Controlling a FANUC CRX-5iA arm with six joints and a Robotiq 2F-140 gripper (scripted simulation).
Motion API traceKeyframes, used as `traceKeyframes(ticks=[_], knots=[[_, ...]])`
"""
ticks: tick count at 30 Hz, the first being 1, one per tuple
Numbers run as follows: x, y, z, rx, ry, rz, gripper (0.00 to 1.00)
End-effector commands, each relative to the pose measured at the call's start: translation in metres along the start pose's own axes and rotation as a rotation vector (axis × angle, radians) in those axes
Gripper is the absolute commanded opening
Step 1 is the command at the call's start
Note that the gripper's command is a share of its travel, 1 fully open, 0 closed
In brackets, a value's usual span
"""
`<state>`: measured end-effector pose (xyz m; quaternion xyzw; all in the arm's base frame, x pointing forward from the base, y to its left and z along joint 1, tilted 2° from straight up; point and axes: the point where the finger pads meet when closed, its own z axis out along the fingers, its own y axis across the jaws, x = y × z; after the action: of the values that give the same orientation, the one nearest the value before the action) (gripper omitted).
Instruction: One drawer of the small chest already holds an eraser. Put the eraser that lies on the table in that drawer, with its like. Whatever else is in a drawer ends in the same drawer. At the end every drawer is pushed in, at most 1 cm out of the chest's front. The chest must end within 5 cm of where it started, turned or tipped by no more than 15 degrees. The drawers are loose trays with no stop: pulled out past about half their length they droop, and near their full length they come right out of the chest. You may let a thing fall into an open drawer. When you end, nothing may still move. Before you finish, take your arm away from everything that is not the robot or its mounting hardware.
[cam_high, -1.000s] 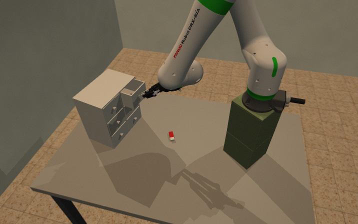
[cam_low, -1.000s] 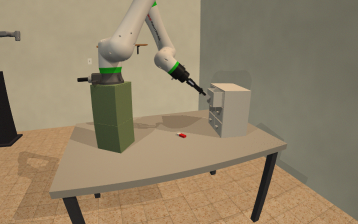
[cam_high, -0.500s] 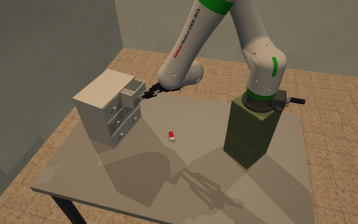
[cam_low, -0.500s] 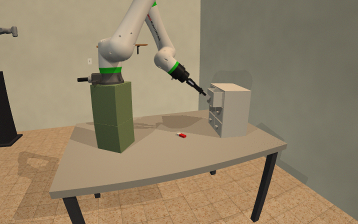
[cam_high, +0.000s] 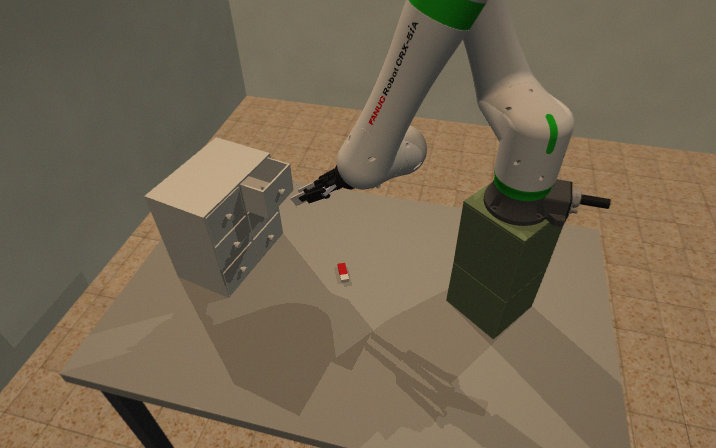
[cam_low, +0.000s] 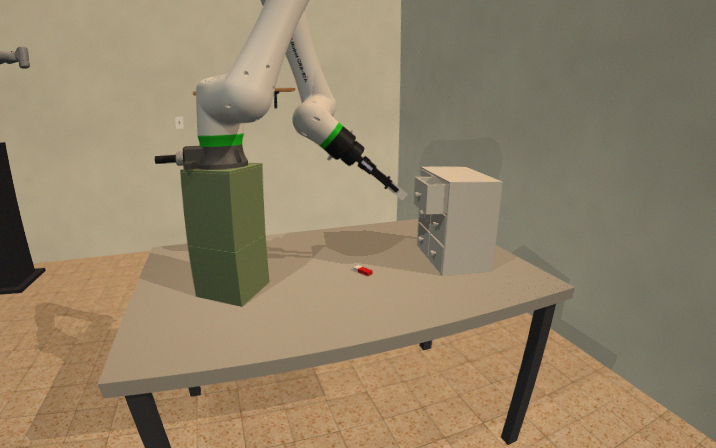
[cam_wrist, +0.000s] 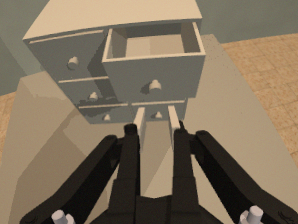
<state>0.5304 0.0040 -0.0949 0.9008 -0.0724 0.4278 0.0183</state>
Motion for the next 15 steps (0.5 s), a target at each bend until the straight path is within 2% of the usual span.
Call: traceKeyframes(ticks=[1, 5, 9, 11, 15], knots=[[-0.002, 0.0, -0.003, 0.001, 0.001, -0.001, 0.2], [-0.004, 0.0, -0.006, 0.001, 0.001, -0.001, 0.2], [-0.018, 0.0, -0.032, 0.001, 0.001, -0.001, 0.2], [-0.018, 0.0, -0.032, 0.001, 0.001, -0.001, 0.2], [-0.038, 0.0, -0.068, 0.001, 0.001, -0.001, 0.2]])
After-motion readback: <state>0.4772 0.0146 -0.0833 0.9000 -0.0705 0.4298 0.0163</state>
